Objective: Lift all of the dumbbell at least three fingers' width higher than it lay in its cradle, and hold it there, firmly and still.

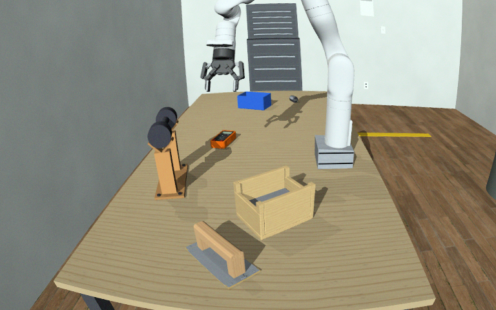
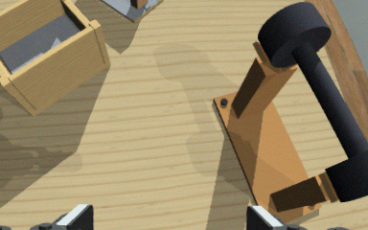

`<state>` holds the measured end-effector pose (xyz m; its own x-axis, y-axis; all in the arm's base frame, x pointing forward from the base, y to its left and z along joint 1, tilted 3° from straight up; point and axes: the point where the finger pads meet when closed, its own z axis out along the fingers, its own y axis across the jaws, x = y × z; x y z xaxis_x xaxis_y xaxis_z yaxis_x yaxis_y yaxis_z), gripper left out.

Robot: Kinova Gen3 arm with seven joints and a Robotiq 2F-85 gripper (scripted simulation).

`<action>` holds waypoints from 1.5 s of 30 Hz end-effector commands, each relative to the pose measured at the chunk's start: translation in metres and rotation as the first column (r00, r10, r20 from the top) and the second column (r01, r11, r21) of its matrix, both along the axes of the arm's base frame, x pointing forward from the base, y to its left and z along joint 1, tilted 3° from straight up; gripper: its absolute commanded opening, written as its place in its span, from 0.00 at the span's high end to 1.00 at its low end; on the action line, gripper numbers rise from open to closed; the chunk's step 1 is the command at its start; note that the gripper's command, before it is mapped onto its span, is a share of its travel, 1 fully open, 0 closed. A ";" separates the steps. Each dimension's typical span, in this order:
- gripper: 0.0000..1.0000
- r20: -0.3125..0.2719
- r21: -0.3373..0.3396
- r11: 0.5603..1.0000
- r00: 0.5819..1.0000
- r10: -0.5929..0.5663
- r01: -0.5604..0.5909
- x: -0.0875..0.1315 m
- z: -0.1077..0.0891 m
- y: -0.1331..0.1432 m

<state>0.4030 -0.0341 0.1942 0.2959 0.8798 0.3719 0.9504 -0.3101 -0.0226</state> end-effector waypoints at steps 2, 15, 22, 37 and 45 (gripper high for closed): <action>0.00 -0.018 -0.049 0.996 0.997 0.070 -0.071 0.033 0.000 0.016; 0.00 -0.055 -0.167 0.969 0.983 0.178 -0.184 0.102 0.005 0.037; 0.00 -0.075 -0.215 0.948 0.972 0.223 -0.234 0.131 0.007 0.046; 0.00 -0.119 -0.303 0.896 0.946 0.302 -0.324 0.186 0.011 0.063; 0.00 -0.127 -0.319 0.885 0.941 0.314 -0.338 0.195 0.012 0.066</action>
